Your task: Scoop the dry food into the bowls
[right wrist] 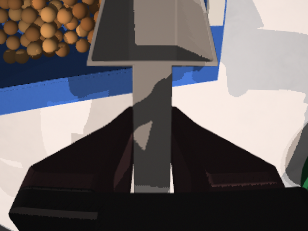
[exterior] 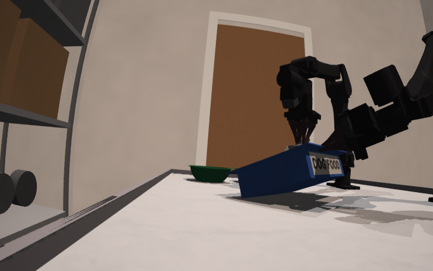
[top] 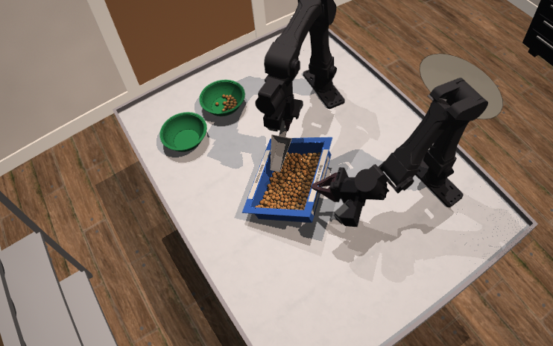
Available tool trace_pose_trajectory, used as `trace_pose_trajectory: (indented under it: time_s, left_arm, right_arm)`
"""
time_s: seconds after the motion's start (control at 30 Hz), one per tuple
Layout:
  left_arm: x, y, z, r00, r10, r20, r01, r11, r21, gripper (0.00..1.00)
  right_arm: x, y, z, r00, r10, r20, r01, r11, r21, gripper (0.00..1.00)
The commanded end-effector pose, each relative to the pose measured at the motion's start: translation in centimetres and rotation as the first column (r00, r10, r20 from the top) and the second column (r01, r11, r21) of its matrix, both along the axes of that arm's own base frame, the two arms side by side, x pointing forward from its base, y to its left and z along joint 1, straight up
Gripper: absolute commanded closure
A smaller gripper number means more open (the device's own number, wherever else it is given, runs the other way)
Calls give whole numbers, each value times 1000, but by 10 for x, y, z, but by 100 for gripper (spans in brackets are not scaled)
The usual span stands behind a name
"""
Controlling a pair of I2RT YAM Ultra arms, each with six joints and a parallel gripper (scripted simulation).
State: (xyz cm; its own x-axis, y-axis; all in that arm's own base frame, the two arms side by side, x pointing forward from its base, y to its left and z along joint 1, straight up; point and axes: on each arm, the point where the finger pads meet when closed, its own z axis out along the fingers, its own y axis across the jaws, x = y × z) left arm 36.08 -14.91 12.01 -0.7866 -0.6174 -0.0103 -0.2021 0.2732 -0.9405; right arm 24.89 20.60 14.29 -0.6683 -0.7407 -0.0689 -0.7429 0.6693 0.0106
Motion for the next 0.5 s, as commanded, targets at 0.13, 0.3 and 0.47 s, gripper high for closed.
trace_pose_trajectory:
  time_s: [0.13,0.3,0.47]
  left_arm:
    - [11,-6,42,987,-38,154,39,999,-2,100]
    - [11,-6,42,987,-38,154,39,999,-2,100]
    - [11,-6,42,987,-38,154,39,999,-2,100]
  right_arm:
    - [12,6,6,999,-12,34,12,1000,14,100]
    - [9,11,-4,1000,4,1,-4,1000,-19,100]
    - [11,14,-12,1000,4,-6,-5,1000,-30,100]
